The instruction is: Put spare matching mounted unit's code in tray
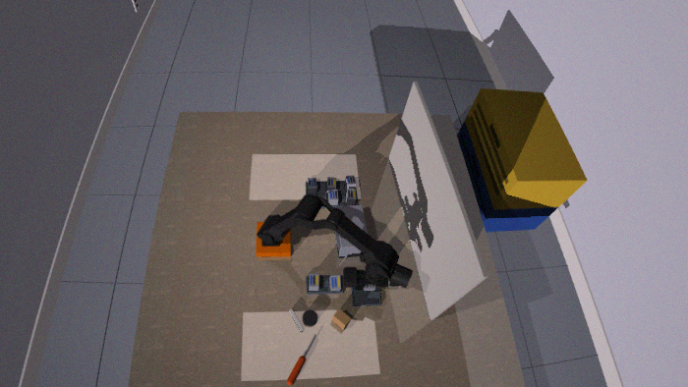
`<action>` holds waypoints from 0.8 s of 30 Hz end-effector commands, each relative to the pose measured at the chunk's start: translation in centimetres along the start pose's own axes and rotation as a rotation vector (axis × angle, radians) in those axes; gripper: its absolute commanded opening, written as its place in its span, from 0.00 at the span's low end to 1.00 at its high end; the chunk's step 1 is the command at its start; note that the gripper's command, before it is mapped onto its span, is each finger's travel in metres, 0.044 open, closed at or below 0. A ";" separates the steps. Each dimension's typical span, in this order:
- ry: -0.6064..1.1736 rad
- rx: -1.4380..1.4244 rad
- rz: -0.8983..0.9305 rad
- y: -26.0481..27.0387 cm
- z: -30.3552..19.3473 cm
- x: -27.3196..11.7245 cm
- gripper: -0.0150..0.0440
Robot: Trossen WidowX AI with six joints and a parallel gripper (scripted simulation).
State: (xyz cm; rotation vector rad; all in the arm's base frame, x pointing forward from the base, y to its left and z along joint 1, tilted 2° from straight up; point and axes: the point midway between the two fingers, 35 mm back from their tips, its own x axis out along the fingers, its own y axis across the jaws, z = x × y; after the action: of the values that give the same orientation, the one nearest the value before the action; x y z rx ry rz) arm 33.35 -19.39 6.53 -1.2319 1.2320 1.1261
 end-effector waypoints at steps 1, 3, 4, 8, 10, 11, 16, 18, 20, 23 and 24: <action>-0.005 -0.004 -0.002 0.0 0.1 0.4 0.25; -0.005 -0.004 -0.002 0.1 0.1 0.5 0.25; -0.005 -0.004 -0.002 0.1 0.1 0.6 0.25; -0.005 -0.004 -0.001 0.1 0.2 0.9 0.25; -0.005 -0.004 -0.001 0.2 0.2 1.0 0.25; -0.005 -0.004 -0.001 0.2 0.2 1.1 0.25; -0.005 -0.004 -0.001 0.3 0.2 1.4 0.25; -0.005 -0.004 -0.001 0.3 0.2 1.6 0.25; -0.005 -0.004 -0.001 0.3 0.3 1.7 0.25; -0.005 -0.004 -0.001 0.4 0.3 1.9 0.25; -0.005 -0.004 -0.001 0.4 0.3 2.0 0.25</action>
State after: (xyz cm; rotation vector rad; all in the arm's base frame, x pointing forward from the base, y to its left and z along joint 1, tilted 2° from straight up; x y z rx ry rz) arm 33.08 -19.27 4.80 -1.2317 1.2321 1.1263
